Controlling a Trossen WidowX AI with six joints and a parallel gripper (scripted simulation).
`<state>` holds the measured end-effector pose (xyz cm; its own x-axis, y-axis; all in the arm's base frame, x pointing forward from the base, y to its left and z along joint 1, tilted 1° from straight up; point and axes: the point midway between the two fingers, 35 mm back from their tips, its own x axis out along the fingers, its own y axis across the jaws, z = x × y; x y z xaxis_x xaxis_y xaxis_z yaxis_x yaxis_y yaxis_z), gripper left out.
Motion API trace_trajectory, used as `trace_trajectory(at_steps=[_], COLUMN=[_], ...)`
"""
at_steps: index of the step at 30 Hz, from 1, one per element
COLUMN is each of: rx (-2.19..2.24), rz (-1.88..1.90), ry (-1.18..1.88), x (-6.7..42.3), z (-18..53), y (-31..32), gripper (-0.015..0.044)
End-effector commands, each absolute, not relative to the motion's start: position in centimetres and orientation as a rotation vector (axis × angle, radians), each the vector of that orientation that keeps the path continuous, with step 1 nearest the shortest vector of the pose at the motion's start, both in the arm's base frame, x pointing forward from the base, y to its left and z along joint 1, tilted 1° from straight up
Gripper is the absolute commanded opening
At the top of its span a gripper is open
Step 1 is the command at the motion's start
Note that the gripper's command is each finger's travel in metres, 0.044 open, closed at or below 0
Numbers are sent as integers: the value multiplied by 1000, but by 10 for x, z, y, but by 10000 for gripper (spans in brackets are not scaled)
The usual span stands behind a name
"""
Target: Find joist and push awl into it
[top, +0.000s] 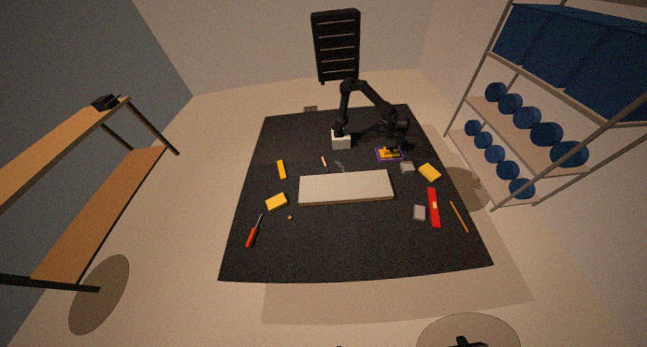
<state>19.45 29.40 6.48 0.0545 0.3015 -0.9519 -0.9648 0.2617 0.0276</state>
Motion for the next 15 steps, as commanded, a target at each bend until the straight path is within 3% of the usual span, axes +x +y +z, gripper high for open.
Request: trace_trajectory(at_steps=[1,8,15], rx=[-602,-17,594], rz=[880,276,-356], ry=[1218,1403,1399], x=[225,266,271], z=[59,47,34], y=[247,152,55], gripper=[440,440,440])
